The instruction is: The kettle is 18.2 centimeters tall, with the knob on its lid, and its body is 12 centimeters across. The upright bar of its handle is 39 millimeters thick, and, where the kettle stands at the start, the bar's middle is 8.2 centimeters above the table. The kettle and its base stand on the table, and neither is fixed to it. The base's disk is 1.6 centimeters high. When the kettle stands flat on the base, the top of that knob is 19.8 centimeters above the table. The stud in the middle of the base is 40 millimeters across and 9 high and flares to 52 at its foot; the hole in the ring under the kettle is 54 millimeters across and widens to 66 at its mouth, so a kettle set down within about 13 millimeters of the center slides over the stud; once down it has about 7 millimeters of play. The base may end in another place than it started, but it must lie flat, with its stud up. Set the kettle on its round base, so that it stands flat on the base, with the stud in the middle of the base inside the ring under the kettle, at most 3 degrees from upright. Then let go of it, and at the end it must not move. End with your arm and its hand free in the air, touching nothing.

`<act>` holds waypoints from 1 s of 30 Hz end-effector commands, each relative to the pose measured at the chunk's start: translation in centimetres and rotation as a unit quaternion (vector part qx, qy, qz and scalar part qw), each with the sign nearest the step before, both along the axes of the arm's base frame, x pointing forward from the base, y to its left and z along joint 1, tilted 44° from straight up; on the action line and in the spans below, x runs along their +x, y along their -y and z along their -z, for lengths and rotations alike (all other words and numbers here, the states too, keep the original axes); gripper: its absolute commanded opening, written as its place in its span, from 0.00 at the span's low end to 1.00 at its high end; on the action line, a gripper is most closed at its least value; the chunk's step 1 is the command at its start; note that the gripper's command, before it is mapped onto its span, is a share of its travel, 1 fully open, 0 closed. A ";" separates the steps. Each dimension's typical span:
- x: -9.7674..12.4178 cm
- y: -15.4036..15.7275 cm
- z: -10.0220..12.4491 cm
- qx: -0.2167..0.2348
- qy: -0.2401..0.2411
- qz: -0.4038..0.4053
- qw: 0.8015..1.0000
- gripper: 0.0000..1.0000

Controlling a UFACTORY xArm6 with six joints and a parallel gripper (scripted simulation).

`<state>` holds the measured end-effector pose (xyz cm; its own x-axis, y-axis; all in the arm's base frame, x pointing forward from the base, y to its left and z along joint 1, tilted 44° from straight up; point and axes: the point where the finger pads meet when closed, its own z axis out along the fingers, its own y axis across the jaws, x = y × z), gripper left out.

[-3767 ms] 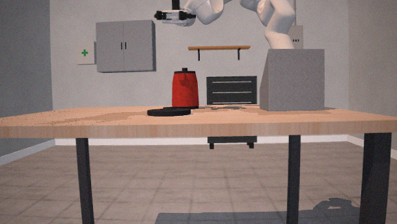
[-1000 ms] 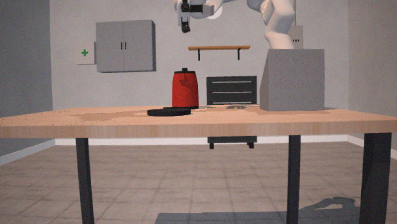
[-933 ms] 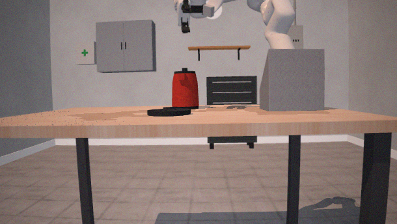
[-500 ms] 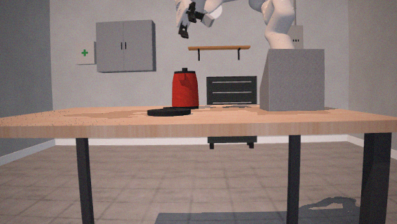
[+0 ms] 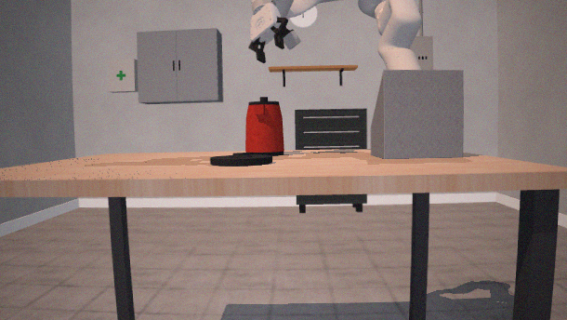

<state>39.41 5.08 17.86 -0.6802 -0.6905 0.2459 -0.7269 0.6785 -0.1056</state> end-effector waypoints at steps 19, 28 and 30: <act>1.0 8.9 -6.5 -0.169 -0.060 -0.222 0.958 0.81; 1.2 10.5 -8.1 -0.202 -0.077 -0.253 0.943 0.81; 1.3 10.8 -8.4 -0.209 -0.081 -0.259 0.940 0.81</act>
